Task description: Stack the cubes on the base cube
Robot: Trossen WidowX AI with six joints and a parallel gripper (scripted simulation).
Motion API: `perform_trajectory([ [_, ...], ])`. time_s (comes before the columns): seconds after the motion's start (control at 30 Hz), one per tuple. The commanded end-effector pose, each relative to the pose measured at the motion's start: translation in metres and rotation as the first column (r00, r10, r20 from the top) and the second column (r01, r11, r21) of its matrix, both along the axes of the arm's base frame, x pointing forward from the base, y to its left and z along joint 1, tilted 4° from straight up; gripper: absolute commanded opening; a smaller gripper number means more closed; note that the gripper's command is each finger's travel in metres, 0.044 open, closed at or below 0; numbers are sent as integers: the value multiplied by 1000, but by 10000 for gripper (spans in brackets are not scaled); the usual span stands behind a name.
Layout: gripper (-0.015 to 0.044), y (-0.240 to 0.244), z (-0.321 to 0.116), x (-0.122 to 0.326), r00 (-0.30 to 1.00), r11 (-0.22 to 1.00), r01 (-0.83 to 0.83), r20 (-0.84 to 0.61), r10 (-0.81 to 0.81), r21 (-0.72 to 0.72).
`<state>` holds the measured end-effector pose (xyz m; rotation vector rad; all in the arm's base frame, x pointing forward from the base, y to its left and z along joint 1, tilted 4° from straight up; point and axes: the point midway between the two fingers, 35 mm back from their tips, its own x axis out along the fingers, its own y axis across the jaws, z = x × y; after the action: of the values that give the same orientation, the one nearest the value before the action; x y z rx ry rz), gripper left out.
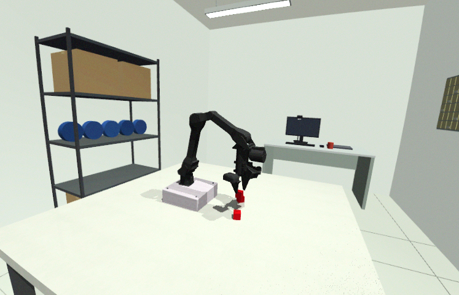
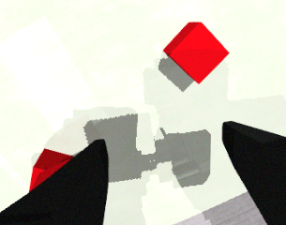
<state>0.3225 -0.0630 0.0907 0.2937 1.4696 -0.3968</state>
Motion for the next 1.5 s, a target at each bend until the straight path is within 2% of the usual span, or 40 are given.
perform_trajectory([
  [0.0, 265, -13, 6, 2, 971, 971, 240, 20, -240, 19],
  [0.23, 265, -37, 16, 2, 767, 767, 639, 39, -641, 59],
  [0.33, 265, -45, 20, 2, 662, 663, 745, 41, -748, 74],
  [0.57, 265, -46, 18, 2, 654, 655, 752, 42, -755, 75],
  [0.8, 265, -51, -40, 5, 654, 655, 752, 42, -755, 74],
  [1.47, 265, -53, -71, 7, 654, 655, 752, 41, -755, 74],
])
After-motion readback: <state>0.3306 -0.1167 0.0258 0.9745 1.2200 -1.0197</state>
